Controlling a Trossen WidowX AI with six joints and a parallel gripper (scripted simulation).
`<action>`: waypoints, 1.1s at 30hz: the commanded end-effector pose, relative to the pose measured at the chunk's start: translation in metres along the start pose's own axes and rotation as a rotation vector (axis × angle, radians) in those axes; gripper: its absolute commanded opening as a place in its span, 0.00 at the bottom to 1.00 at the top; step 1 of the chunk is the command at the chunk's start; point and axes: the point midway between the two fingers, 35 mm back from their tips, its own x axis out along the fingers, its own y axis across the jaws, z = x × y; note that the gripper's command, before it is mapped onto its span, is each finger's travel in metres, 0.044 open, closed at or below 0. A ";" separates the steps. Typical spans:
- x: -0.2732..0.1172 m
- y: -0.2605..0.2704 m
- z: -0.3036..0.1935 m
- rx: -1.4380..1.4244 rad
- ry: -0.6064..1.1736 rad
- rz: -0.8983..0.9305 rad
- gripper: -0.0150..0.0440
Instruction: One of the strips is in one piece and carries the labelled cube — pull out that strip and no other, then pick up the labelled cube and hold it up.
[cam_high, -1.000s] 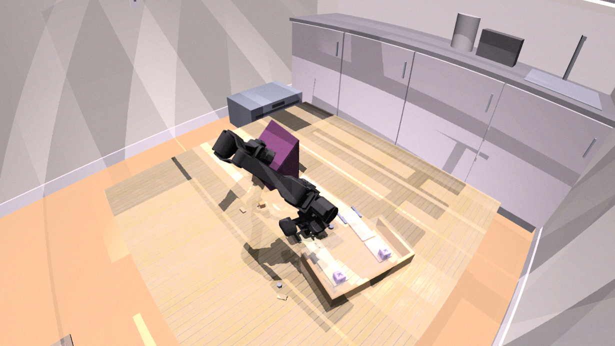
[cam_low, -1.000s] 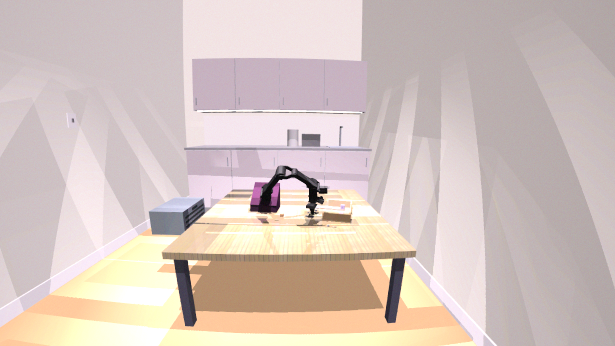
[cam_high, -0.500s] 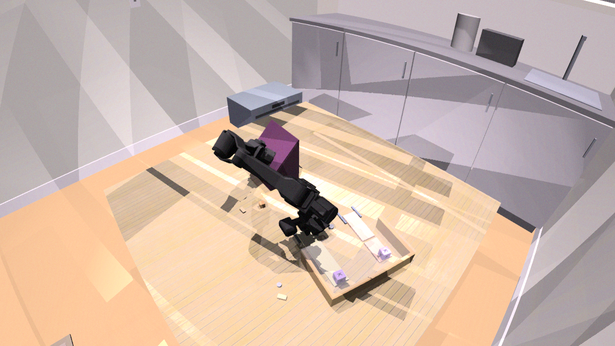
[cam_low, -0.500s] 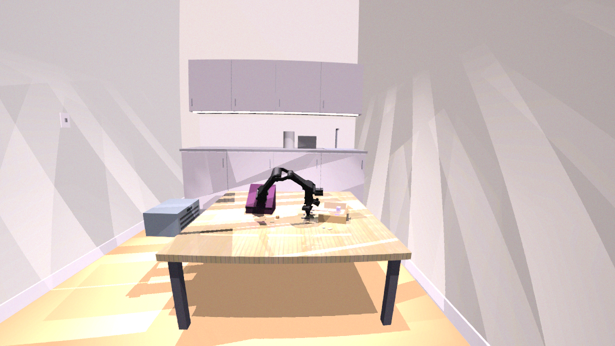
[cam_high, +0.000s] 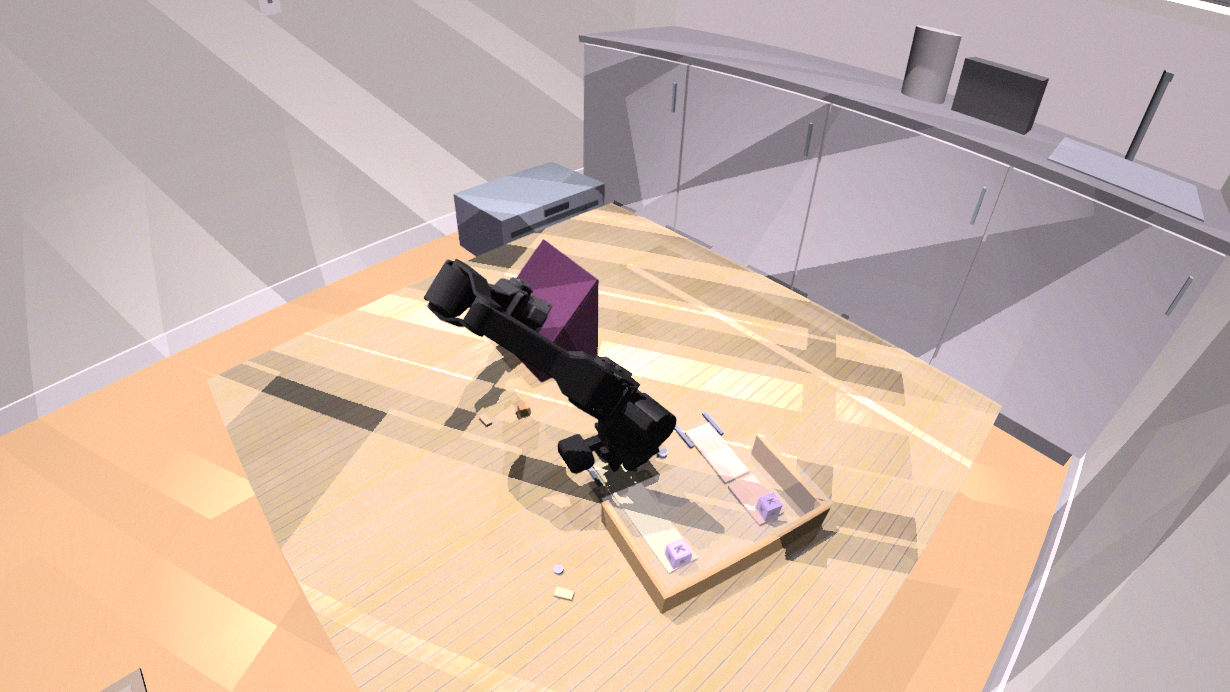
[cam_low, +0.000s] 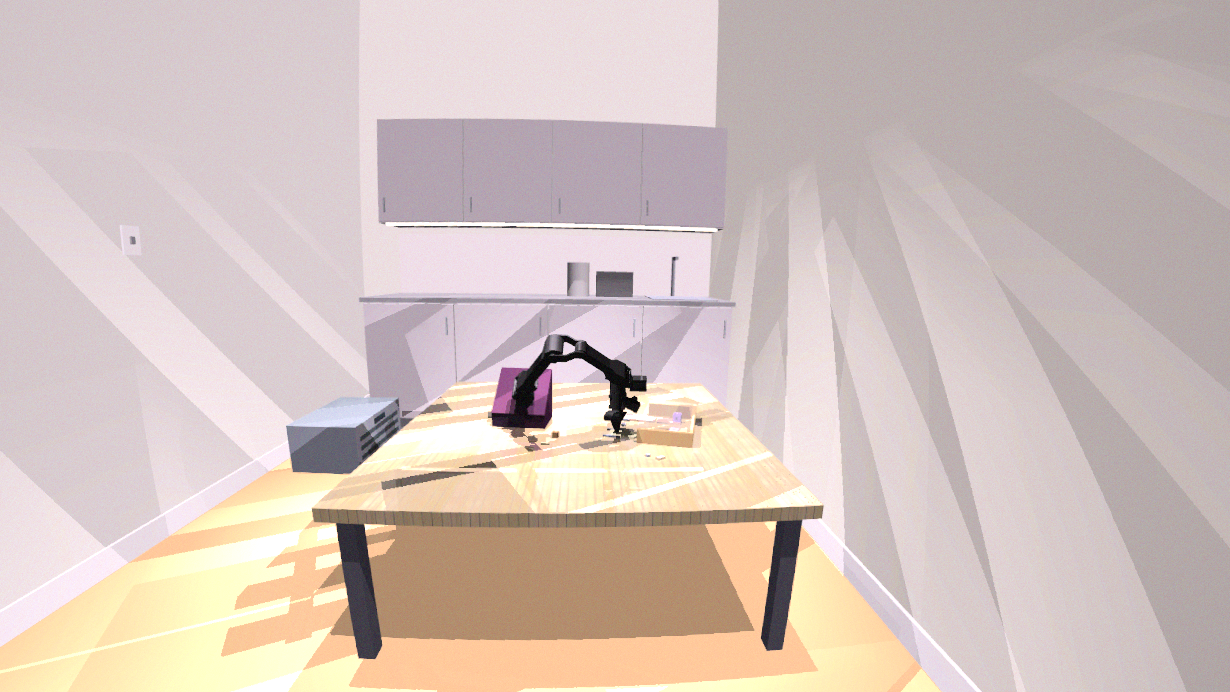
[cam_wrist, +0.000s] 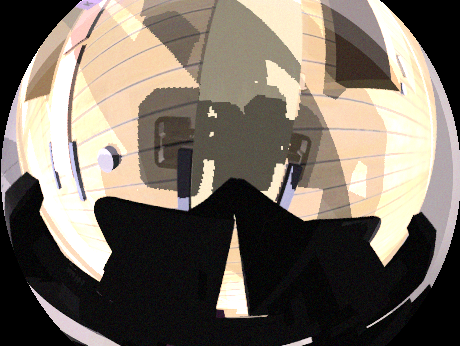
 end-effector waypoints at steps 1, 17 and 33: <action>0.003 0.000 -0.001 -0.001 0.004 -0.003 0.25; 0.004 0.000 -0.002 -0.001 0.004 -0.003 0.25; 0.005 0.001 -0.027 -0.002 0.005 -0.003 0.25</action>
